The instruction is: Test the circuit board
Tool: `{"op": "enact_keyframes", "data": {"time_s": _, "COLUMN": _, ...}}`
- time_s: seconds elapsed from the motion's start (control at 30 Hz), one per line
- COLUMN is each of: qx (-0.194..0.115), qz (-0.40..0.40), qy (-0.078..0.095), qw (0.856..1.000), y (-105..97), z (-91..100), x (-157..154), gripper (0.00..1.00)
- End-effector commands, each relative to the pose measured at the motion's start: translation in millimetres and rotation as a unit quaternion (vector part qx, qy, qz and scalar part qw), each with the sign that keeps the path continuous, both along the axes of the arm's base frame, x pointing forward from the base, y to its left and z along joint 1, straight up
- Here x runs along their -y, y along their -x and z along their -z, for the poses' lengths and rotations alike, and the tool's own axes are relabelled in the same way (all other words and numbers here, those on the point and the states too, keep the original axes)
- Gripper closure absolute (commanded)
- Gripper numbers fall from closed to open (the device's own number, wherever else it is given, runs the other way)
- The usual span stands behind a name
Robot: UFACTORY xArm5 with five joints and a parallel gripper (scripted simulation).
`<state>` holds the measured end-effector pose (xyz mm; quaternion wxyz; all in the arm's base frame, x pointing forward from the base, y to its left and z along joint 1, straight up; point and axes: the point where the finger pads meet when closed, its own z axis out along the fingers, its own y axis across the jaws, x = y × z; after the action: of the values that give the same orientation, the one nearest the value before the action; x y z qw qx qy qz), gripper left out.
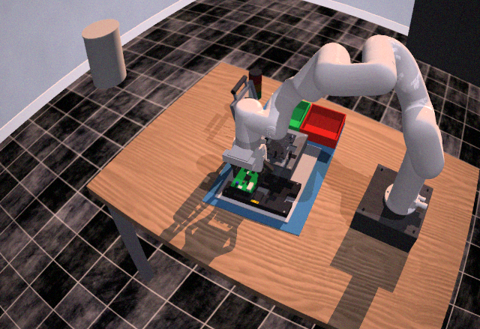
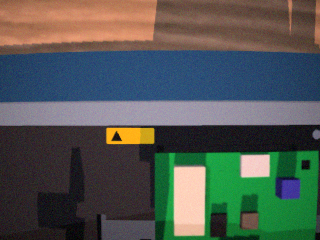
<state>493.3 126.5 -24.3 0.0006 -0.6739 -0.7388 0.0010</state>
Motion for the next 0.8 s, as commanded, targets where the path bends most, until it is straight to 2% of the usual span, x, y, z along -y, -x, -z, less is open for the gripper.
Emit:
{"op": "enact_keyframes", "data": {"time_s": 0.0, "qx": 0.003, "qz": 0.000, "qy": -0.001, "qw": 1.000, "y": -1.9, "z": -16.7, "x": -0.5, "gripper": 0.21}}
{"op": "enact_keyframes", "data": {"time_s": 0.23, "qx": 0.003, "qz": 0.000, "qy": -0.001, "qw": 1.000, "y": -1.8, "z": -49.5, "x": -0.5, "gripper": 0.21}}
{"op": "enact_keyframes", "data": {"time_s": 0.5, "qx": 0.003, "qz": 0.000, "qy": -0.001, "qw": 1.000, "y": -1.7, "z": -63.6, "x": -0.5, "gripper": 0.21}}
{"op": "enact_keyframes", "data": {"time_s": 0.77, "qx": 0.003, "qz": 0.000, "qy": -0.001, "qw": 1.000, "y": -1.7, "z": -64.4, "x": -0.5, "gripper": 0.21}}
